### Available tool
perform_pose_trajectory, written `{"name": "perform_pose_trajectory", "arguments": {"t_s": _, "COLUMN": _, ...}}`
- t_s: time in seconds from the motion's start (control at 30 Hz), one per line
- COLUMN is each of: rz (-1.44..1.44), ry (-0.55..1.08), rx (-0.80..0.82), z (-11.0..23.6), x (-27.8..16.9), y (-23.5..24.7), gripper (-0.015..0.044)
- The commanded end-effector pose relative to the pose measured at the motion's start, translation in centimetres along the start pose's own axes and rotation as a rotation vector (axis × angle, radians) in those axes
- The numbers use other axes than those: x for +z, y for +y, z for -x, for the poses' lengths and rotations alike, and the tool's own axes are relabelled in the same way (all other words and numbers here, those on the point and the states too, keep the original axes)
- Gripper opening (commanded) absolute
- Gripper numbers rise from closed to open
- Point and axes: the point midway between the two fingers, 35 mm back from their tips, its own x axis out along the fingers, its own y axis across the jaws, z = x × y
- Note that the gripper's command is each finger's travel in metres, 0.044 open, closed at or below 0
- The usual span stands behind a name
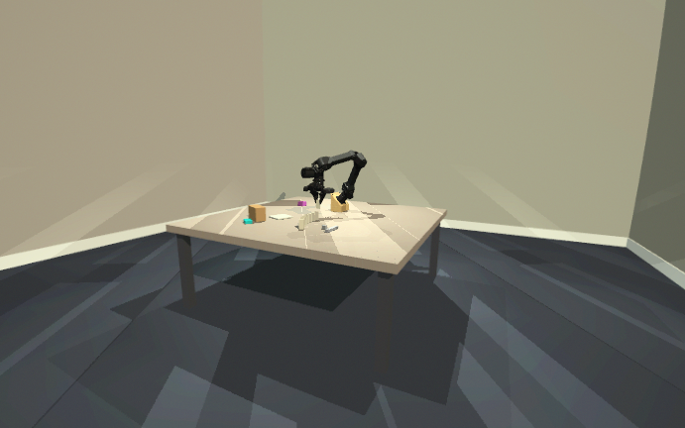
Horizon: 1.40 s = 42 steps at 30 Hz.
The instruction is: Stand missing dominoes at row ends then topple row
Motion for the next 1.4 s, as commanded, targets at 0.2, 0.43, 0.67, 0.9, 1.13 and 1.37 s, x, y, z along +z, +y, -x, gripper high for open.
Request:
{"name": "perform_pose_trajectory", "arguments": {"t_s": 0.2, "rz": -0.004, "ry": 0.000, "rx": 0.012, "z": -4.5, "x": -0.5, "y": 0.3, "gripper": 0.0107}}
{"name": "perform_pose_trajectory", "arguments": {"t_s": 0.43, "rz": -0.004, "ry": 0.001, "rx": 0.016, "z": -6.1, "x": -0.9, "y": 0.5, "gripper": 0.0107}}
{"name": "perform_pose_trajectory", "arguments": {"t_s": 0.67, "rz": -0.004, "ry": 0.001, "rx": 0.016, "z": -6.1, "x": -0.9, "y": 0.5, "gripper": 0.0107}}
{"name": "perform_pose_trajectory", "arguments": {"t_s": 0.9, "rz": -0.004, "ry": 0.001, "rx": 0.016, "z": -6.1, "x": -0.9, "y": 0.5, "gripper": 0.0265}}
{"name": "perform_pose_trajectory", "arguments": {"t_s": 1.13, "rz": -0.004, "ry": 0.001, "rx": 0.016, "z": -6.1, "x": -0.9, "y": 0.5, "gripper": 0.0440}}
{"name": "perform_pose_trajectory", "arguments": {"t_s": 1.37, "rz": 0.003, "ry": 0.003, "rx": -0.006, "z": -1.2, "x": -0.3, "y": 0.0, "gripper": 0.0440}}
